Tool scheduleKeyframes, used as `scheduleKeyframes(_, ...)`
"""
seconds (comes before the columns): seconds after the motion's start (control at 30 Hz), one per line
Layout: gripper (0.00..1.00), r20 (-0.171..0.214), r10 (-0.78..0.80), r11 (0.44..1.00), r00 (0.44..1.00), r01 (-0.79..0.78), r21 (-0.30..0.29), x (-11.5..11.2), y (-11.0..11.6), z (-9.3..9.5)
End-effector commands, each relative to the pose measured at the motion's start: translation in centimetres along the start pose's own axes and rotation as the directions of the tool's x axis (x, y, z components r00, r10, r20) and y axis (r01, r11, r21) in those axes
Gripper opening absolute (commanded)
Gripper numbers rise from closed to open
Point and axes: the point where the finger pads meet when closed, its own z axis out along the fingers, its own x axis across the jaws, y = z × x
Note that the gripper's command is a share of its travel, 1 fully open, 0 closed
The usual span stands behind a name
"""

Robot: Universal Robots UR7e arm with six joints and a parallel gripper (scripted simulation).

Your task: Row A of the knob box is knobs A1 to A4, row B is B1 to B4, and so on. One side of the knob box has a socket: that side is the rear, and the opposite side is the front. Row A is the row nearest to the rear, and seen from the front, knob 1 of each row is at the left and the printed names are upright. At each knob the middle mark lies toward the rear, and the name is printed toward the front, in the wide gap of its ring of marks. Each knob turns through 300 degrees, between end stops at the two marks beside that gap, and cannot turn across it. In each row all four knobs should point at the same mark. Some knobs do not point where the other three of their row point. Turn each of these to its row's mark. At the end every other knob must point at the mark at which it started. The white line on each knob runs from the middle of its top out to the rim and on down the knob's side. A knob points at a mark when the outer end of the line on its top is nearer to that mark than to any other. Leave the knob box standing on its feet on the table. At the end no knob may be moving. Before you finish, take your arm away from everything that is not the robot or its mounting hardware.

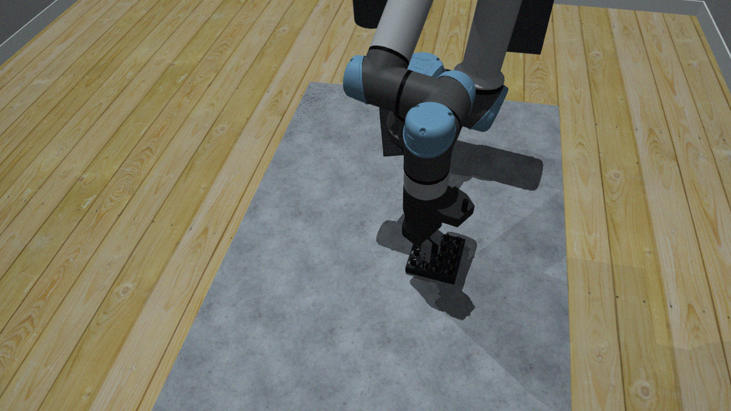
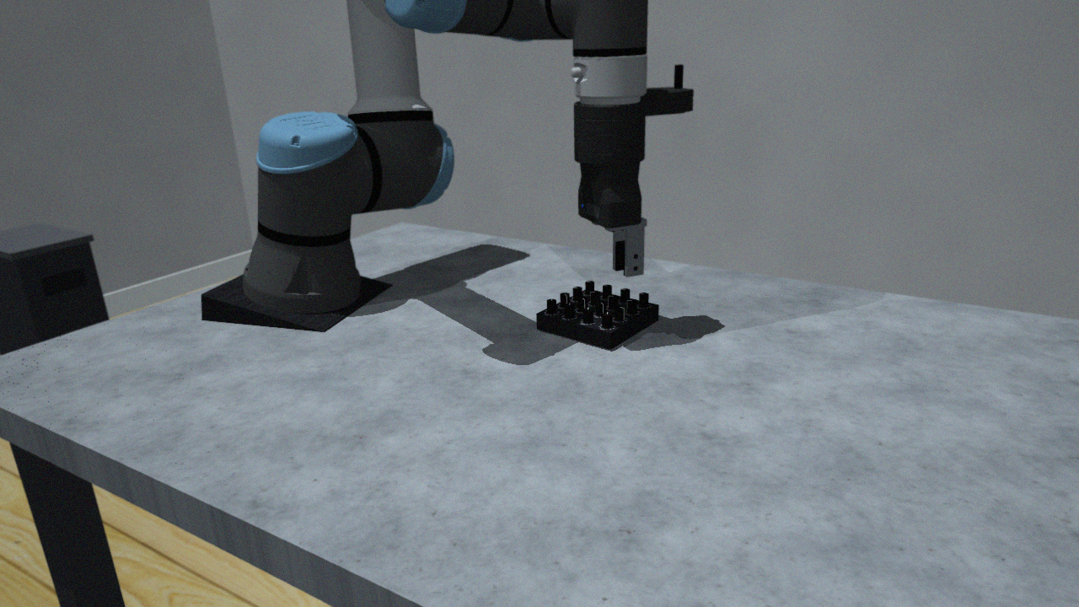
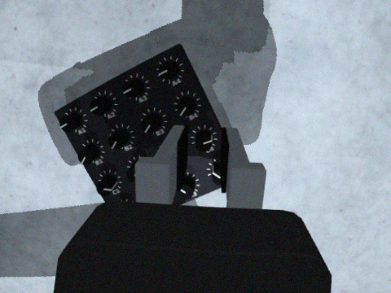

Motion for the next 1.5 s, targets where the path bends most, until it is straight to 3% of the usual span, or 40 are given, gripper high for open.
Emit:
scheduleKeyframes(0.0, 0.46, 0.002, -0.156, 0.988, 0.988, 0.156, 0.007, -0.02, 0.06, -0.20)
scheduleKeyframes(0.17, 0.46, 0.002, -0.260, 0.966, 0.966, 0.260, 0.007, -0.06, 0.17, -0.32)
scheduleKeyframes(0.6, 0.46, -0.001, -0.574, 0.819, 0.819, 0.574, 0.007, -0.11, 0.71, -0.70)
scheduleKeyframes(0.97, 0.46, -0.002, -0.642, 0.766, 0.766, 0.642, 0.007, -0.11, 0.88, -0.80)
scheduleKeyframes(1.47, 0.46, -0.002, -0.648, 0.761, 0.761, 0.648, 0.007, -0.10, 0.90, -0.81)
